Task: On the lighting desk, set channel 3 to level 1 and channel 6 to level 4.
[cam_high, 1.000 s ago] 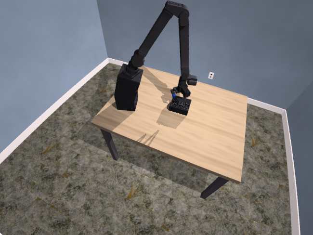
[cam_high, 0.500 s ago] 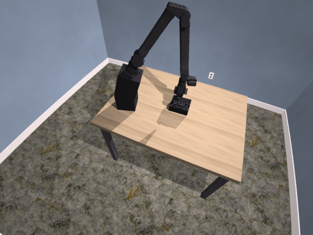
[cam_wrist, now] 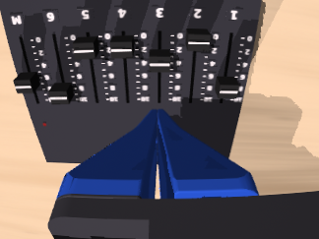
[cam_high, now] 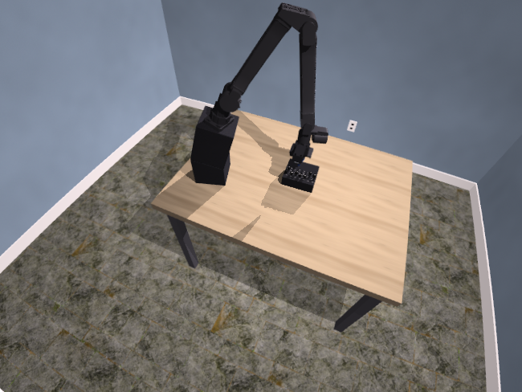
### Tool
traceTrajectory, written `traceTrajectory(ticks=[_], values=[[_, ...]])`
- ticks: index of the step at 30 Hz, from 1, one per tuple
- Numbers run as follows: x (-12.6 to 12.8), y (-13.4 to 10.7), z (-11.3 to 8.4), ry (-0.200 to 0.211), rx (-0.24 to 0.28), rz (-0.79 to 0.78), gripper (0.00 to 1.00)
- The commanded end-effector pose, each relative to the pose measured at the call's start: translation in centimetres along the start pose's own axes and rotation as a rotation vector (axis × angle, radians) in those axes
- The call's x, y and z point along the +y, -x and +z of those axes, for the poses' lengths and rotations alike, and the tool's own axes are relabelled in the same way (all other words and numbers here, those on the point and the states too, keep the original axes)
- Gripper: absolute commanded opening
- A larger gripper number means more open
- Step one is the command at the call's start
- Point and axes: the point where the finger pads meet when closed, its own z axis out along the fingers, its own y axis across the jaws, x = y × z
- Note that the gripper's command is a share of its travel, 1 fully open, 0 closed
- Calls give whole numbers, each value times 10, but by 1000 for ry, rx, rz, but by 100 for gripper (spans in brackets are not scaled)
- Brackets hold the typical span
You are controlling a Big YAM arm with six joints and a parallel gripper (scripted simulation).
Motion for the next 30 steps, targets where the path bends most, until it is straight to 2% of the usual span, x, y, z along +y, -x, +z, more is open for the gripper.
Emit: traceTrajectory(ticks=[1, 30], values=[[1, -7, 1, 8, 2, 3, 0], [5, -8, 6, 14, 4, 3, 0]])
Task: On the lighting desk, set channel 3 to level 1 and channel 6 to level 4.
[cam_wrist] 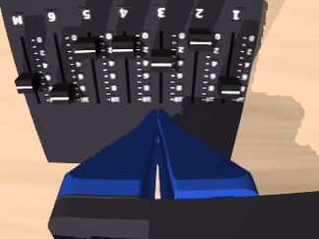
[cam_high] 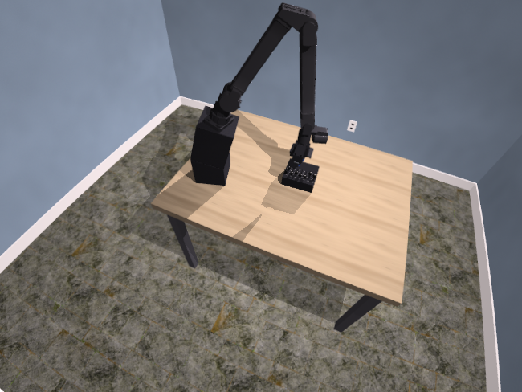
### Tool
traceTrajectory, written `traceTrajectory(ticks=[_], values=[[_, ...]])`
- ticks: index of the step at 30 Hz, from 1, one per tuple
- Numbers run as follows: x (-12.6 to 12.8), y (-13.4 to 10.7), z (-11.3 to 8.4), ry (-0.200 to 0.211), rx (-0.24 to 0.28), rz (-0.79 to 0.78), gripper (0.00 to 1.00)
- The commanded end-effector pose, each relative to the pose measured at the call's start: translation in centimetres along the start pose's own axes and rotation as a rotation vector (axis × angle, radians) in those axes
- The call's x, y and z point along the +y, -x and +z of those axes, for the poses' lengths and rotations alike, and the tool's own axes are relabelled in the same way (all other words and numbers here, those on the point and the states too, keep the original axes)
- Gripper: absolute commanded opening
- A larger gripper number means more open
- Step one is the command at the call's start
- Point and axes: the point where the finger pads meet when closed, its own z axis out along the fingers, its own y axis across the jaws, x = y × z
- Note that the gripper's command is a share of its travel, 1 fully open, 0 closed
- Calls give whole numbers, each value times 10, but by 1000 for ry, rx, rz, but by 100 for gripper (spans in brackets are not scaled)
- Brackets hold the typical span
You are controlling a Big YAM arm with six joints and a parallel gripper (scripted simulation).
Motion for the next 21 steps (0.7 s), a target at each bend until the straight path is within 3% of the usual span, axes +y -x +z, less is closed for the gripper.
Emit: traceTrajectory(ticks=[1, 21], values=[[4, -8, 5, 11, 3, 0, 0], [5, -9, 18, 12, 4, 0, 0]])
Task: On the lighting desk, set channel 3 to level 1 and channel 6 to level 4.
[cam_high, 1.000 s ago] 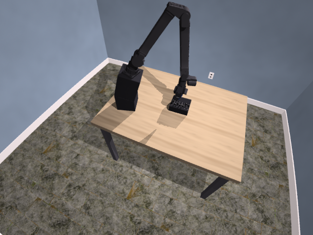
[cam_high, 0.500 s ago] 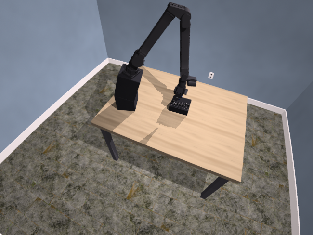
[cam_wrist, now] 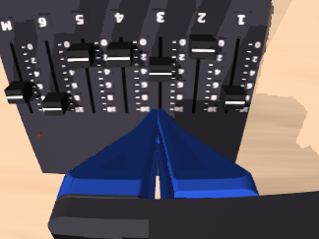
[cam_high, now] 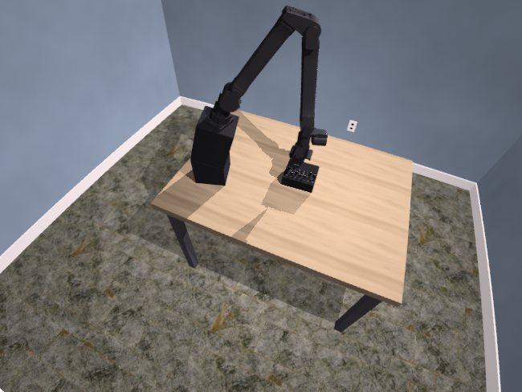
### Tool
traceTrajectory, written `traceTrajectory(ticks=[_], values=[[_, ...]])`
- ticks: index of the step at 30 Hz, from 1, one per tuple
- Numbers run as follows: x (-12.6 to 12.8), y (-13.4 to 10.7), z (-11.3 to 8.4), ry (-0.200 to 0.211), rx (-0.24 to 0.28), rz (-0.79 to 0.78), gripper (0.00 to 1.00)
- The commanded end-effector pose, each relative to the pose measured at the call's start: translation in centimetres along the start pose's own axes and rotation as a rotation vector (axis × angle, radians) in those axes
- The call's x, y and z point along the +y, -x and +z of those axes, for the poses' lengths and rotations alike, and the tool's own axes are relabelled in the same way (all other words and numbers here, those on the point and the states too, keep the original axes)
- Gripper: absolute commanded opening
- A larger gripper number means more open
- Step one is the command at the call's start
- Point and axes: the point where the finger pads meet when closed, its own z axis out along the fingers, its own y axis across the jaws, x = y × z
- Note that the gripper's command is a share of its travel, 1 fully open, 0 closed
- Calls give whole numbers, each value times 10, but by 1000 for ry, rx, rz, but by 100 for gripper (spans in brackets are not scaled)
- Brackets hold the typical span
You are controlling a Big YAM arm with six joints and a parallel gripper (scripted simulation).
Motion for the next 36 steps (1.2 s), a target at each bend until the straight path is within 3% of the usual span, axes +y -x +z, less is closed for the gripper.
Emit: traceTrajectory(ticks=[1, 36], values=[[5, -9, 6, 13, 4, -1, 0], [2, -8, 14, 6, 2, -1, 0]])
